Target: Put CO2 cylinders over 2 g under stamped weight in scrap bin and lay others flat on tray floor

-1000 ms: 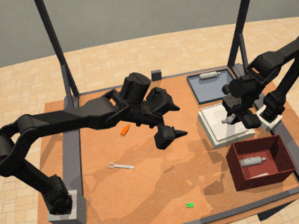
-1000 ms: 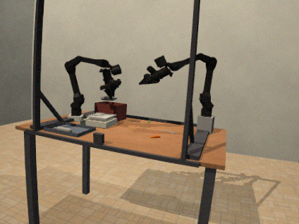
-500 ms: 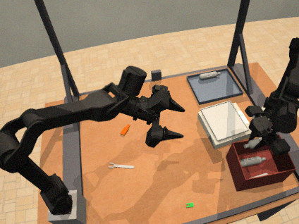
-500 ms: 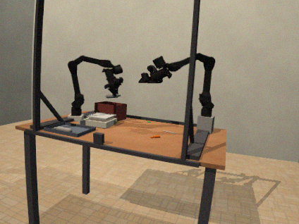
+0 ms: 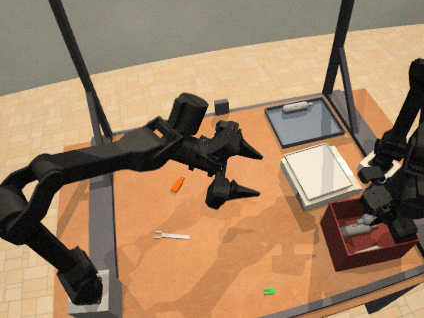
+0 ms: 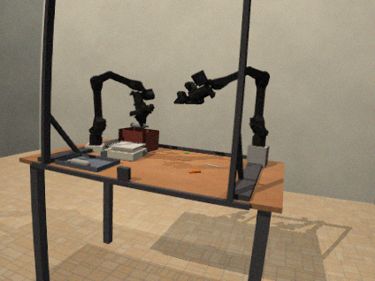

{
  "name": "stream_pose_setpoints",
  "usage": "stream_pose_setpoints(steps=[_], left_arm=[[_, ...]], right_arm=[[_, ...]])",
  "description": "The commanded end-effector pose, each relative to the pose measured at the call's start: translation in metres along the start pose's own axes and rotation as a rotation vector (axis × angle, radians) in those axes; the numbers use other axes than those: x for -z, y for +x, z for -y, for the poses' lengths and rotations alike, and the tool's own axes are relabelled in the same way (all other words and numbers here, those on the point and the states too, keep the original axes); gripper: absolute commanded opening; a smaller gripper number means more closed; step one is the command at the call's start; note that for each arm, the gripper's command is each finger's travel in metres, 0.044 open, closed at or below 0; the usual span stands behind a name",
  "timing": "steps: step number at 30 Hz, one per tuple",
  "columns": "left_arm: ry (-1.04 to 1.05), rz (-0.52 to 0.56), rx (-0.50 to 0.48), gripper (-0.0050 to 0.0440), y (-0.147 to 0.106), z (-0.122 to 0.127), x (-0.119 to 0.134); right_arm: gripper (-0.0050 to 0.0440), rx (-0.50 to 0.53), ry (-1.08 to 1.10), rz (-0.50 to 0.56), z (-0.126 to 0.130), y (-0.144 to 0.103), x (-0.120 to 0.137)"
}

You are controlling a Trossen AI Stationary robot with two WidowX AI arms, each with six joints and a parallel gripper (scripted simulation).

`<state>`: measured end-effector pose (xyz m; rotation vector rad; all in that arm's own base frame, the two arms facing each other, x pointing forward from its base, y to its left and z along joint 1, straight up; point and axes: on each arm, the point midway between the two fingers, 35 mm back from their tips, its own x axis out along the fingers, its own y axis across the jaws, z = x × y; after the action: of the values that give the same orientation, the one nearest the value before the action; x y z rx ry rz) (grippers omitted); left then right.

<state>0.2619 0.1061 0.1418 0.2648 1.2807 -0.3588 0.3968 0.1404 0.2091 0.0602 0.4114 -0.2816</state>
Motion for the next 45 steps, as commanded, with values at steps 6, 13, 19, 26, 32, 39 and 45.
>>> stream_pose_setpoints(steps=[6,13,19,26,32,39,45], left_arm=[[0.012,0.017,-0.022,0.0144,-0.007,-0.003,-0.004],[0.013,0.018,-0.026,0.0194,-0.007,-0.008,-0.005],[0.017,0.030,-0.037,0.0314,-0.029,-0.005,-0.005],[0.017,0.030,-0.037,0.0440,-0.072,-0.002,-0.004],[0.005,0.054,-0.037,0.0440,-0.072,0.000,-0.005],[-0.046,0.296,-0.096,0.0440,-0.088,0.017,-0.028],[-0.116,0.500,-0.116,0.0440,-0.100,0.040,-0.043]], right_arm=[[0.0440,-0.006,0.015,0.014,-0.001,-0.003,-0.008],[0.0440,-0.006,0.015,0.014,-0.001,-0.003,-0.008],[0.0440,-0.006,0.015,0.014,-0.001,-0.003,-0.008],[0.0440,-0.006,0.015,0.014,-0.001,-0.003,-0.008],[0.0440,-0.018,0.020,0.016,0.008,-0.004,-0.011],[0.0440,-0.119,0.062,0.083,0.057,-0.012,-0.043],[0.0440,-0.210,0.056,0.217,0.105,-0.034,-0.070]])
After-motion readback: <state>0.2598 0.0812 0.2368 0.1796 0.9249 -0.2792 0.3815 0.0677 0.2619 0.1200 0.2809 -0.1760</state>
